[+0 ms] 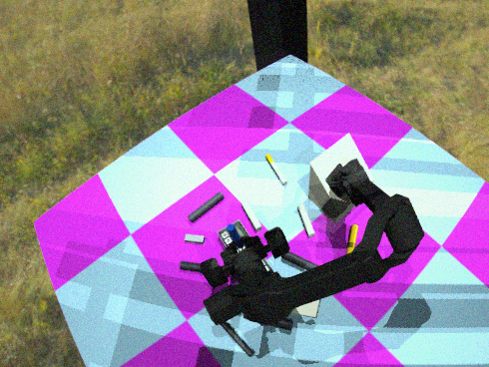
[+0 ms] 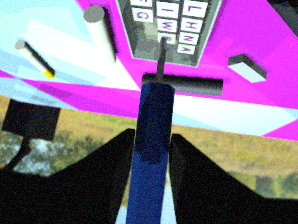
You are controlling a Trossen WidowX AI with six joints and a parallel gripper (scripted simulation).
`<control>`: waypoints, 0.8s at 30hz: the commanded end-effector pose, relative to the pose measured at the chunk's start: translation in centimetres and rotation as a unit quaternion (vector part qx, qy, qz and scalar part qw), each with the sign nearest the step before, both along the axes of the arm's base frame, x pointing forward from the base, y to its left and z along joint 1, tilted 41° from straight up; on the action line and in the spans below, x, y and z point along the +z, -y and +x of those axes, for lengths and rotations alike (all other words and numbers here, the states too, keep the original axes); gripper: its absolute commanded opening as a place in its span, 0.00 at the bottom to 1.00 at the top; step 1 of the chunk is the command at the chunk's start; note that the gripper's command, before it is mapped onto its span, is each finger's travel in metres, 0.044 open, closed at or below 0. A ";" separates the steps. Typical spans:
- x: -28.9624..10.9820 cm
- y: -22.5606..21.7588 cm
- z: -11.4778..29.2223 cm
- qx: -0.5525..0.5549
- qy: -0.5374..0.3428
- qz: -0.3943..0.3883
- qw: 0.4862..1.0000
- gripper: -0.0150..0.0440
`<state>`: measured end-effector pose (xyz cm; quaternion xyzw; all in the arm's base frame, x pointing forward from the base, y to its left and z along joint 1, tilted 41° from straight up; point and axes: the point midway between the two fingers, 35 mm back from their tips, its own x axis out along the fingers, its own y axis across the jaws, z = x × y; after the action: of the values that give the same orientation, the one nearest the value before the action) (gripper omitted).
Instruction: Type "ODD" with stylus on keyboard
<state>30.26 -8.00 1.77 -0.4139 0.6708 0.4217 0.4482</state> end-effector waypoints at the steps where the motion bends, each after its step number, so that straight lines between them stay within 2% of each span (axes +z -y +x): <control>1: 1.5 -1.2 0.9 0.014 0.024 -0.031 0.999 0.25; 8: 2.9 -2.4 1.7 0.026 0.048 -0.059 0.997 0.25; 16: 0.4 -4.6 1.9 0.026 0.048 -0.058 0.997 0.25; 23: 0.3 -4.7 2.0 0.026 0.048 -0.058 0.997 0.25; 24: 0.2 -4.7 2.0 0.026 0.048 -0.058 0.997 0.30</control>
<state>32.24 -3.41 2.23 -0.4781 0.6603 0.3726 0.4434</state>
